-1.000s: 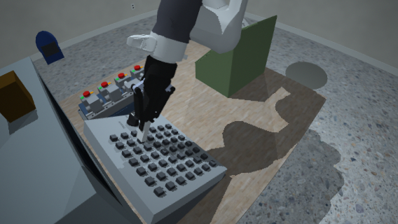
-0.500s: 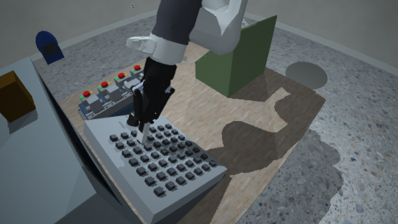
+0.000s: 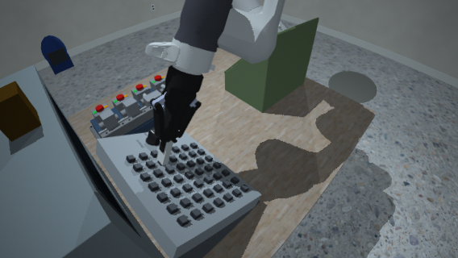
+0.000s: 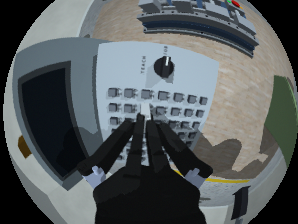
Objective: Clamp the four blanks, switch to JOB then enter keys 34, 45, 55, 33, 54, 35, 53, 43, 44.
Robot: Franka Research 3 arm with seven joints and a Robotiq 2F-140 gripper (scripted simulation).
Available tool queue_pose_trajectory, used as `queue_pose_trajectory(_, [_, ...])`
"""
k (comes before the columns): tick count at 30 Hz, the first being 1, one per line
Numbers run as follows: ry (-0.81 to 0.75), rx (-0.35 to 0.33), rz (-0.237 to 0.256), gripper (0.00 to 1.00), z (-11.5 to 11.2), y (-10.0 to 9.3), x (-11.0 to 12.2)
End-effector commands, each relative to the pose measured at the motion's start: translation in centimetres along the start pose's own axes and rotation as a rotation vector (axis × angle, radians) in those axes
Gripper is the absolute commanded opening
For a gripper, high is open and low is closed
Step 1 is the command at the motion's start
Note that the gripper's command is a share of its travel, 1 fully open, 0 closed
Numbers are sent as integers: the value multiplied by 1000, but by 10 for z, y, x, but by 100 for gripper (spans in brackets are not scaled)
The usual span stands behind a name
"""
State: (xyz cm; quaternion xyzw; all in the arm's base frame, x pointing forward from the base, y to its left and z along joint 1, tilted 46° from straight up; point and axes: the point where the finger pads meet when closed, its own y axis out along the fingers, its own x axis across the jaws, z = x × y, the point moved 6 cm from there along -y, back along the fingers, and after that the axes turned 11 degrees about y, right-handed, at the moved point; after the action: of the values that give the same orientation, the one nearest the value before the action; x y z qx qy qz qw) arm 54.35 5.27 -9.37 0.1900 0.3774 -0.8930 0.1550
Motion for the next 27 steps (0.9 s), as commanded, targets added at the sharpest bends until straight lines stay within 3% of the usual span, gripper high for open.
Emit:
queue_pose_trajectory(1, [-8,-1,3,0,-1,1,0])
queue_pose_trajectory(15, [-8,-1,3,0,-1,0,0])
queue_pose_trajectory(27, [-8,-1,3,0,-1,-12,0])
